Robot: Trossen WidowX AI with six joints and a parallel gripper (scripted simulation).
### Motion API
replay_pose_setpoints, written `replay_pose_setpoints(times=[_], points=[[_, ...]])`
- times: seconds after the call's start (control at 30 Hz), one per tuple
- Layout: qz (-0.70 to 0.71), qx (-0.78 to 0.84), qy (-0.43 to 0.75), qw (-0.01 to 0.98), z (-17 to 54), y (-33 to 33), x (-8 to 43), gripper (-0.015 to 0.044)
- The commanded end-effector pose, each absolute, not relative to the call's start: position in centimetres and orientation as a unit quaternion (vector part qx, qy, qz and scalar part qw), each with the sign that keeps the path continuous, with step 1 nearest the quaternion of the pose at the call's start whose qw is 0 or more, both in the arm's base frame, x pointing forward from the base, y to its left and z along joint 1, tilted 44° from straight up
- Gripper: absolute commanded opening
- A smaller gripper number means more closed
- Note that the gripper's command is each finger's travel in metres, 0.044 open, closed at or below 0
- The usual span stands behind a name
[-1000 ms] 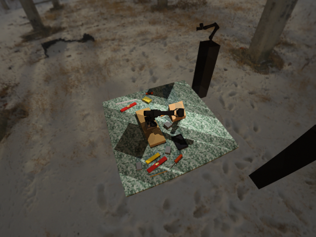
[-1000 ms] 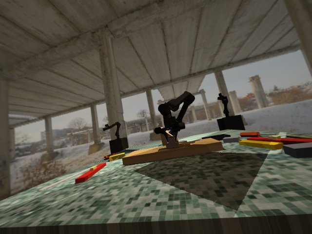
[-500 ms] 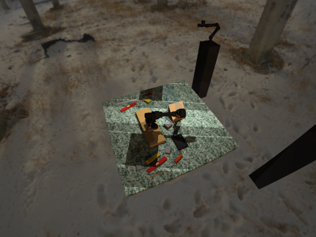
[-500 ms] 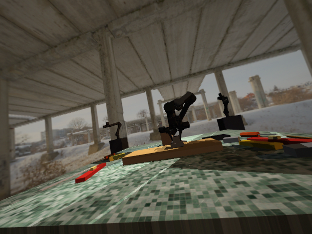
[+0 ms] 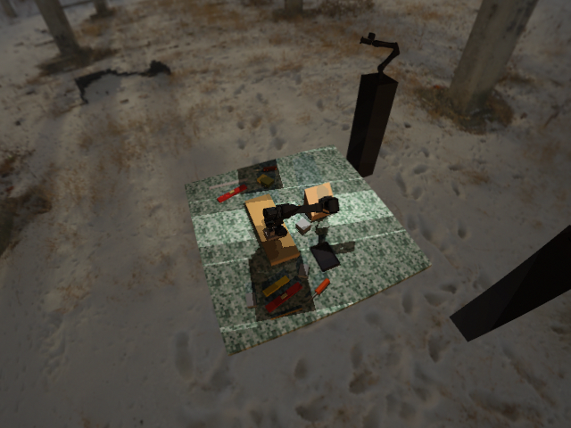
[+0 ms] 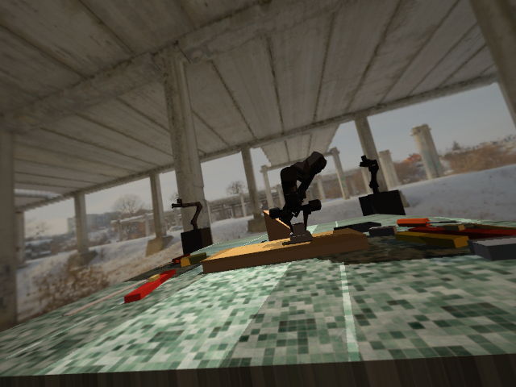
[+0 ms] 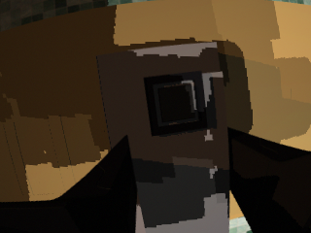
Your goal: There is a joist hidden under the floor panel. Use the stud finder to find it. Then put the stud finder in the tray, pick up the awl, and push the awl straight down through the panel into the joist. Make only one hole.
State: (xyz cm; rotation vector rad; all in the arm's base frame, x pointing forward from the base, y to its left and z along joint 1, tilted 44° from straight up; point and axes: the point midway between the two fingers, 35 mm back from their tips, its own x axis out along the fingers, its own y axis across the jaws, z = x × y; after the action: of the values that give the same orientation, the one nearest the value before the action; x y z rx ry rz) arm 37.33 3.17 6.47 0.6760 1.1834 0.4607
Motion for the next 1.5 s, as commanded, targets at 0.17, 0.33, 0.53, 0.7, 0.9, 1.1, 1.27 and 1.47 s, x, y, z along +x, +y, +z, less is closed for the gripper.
replay_pose_setpoints(times=[0.17,0.33,0.53,0.7,0.9,1.1,1.27,1.47], points=[[0.213,0.309,0.542,0.752,7.8,4.6,37.3,0.0000],[0.213,0.310,0.542,0.752,8.4,5.2,37.3,0.0000],[0.213,0.310,0.542,0.751,9.1,6.0,37.3,0.0000],[0.213,0.310,0.542,0.751,9.8,6.7,37.4,0.0000],[0.213,0.310,0.542,0.751,10.5,7.4,37.4,0.0000],[0.213,0.310,0.542,0.751,11.3,8.2,37.4,0.0000],[0.213,0.310,0.542,0.751,11.9,8.8,37.4,0.0000],[0.214,0.310,0.542,0.751,12.7,9.6,37.4,0.0000]])
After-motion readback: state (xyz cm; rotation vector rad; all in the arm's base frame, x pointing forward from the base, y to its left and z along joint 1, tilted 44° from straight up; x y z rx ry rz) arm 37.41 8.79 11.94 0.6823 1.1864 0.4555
